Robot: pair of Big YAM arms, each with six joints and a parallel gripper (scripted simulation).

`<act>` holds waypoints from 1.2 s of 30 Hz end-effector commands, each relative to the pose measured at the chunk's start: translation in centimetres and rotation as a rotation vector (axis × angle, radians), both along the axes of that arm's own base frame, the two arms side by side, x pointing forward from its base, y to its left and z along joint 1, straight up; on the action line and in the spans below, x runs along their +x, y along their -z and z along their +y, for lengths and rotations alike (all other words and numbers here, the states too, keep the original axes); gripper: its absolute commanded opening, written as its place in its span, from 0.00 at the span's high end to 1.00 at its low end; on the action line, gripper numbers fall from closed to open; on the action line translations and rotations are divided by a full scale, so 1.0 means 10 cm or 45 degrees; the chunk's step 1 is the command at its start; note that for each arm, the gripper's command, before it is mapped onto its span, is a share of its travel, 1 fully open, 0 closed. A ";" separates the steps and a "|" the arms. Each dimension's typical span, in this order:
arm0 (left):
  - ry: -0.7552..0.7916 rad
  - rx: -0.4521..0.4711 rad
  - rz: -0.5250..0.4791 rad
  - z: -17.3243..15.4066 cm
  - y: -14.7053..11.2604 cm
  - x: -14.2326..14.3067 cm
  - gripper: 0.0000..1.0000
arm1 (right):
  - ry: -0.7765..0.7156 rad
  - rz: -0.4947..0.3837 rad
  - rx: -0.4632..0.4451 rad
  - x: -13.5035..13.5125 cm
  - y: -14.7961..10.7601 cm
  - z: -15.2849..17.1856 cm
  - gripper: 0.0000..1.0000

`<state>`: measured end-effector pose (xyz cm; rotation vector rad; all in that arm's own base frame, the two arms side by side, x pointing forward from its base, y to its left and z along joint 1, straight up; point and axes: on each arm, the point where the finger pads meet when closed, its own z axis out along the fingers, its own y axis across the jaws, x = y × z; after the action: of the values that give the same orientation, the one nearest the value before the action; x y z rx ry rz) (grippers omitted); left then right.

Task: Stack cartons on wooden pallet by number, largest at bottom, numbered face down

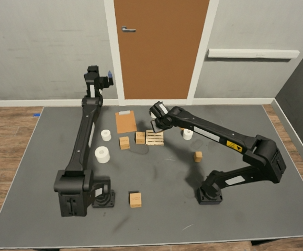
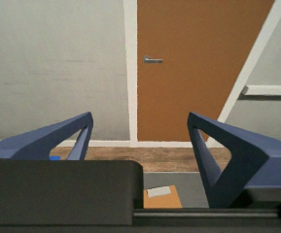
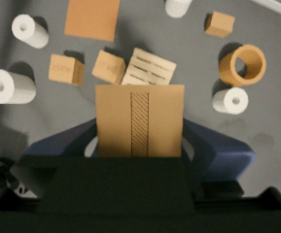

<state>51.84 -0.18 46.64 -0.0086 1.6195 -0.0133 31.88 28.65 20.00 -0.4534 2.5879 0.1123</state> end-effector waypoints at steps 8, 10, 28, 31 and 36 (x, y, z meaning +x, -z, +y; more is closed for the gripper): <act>-0.004 0.018 -0.076 0.01 -0.32 0.00 0.00 | 0.065 -0.008 0.059 0.00 -0.39 0.12 0.45; -0.004 0.018 -0.076 0.01 -0.32 0.00 0.00 | 0.111 -0.017 0.158 0.04 -0.43 0.13 0.45; -0.004 0.018 -0.076 0.01 -0.32 0.00 0.00 | 0.384 0.256 1.288 -0.01 -0.34 0.10 0.45; -0.004 0.018 -0.076 0.01 -0.32 0.00 0.00 | 0.388 0.286 1.316 -0.03 -0.27 0.15 0.45; -0.004 0.018 -0.076 0.01 -0.32 0.00 0.00 | 0.413 0.323 1.462 -0.01 -0.19 0.12 0.45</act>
<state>51.84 -0.18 46.64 -0.0086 1.6195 -0.0133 30.98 30.01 22.00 0.2954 2.3488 1.3930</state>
